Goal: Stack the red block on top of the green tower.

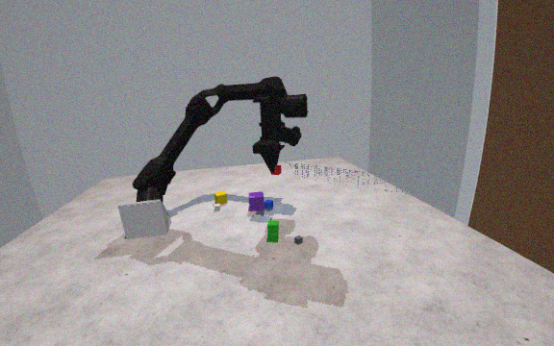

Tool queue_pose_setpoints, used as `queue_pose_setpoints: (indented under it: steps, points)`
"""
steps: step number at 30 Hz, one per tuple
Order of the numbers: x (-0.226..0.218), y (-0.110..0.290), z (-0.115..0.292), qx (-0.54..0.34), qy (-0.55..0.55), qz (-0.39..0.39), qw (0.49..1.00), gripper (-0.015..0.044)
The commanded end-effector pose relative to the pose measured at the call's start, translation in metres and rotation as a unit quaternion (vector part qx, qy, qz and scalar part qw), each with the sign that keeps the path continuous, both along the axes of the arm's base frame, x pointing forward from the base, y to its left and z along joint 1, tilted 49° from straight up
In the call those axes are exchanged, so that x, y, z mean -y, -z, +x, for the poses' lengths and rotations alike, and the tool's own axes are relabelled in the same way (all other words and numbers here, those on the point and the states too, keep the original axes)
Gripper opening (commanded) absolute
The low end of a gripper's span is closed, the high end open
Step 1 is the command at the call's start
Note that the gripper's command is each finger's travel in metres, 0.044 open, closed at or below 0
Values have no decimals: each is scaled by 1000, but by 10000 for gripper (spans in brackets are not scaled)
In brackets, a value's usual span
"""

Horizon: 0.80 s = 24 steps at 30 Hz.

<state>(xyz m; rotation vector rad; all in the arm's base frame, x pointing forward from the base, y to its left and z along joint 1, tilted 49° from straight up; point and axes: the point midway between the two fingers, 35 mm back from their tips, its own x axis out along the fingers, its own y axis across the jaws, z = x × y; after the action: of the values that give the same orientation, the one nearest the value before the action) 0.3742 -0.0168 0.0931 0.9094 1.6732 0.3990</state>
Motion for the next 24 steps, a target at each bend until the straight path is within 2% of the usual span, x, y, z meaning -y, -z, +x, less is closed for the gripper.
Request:
queue_pose_setpoints:
  steps: [1,16,24]
  points:
    - [25,22,0,-3,5,-4,1000,0]
    - [112,117,-29,-3,3,-5,1000,0]
    - [112,128,-33,-2,3,-4,1000,0]
